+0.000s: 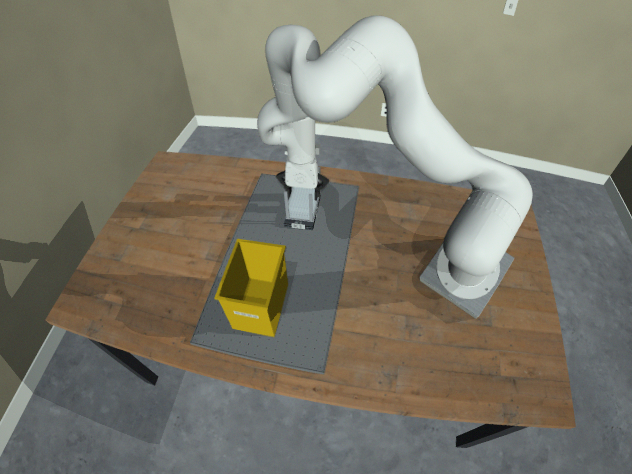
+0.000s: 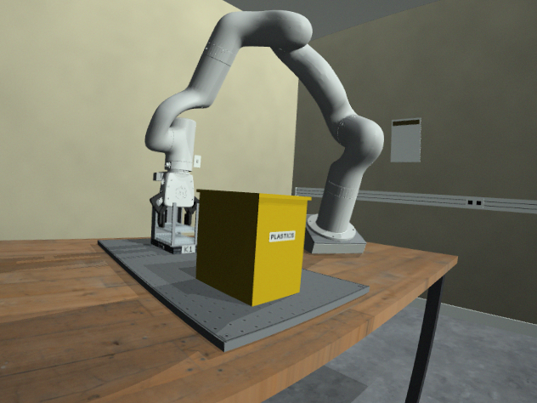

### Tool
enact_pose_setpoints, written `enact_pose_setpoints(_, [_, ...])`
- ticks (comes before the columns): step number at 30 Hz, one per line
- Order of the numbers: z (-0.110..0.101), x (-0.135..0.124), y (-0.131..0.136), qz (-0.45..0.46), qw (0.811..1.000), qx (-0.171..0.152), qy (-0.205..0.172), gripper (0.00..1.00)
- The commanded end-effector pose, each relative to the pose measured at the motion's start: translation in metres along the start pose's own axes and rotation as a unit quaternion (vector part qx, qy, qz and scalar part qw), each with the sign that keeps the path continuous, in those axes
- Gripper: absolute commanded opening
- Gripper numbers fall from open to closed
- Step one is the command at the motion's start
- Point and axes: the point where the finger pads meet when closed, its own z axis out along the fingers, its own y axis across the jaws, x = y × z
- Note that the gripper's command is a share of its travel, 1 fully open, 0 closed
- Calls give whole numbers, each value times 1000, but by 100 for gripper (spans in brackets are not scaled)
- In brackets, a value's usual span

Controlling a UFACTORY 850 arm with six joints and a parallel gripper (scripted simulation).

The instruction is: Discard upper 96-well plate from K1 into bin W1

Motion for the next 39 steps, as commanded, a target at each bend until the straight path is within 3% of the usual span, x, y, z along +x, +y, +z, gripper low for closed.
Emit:
enact_pose_setpoints(1, [-5, 1, -1, 0, 1000, 1, 1, 0])
enact_pose_setpoints(39, [-62, 1, -1, 0, 1000, 1, 1, 0])
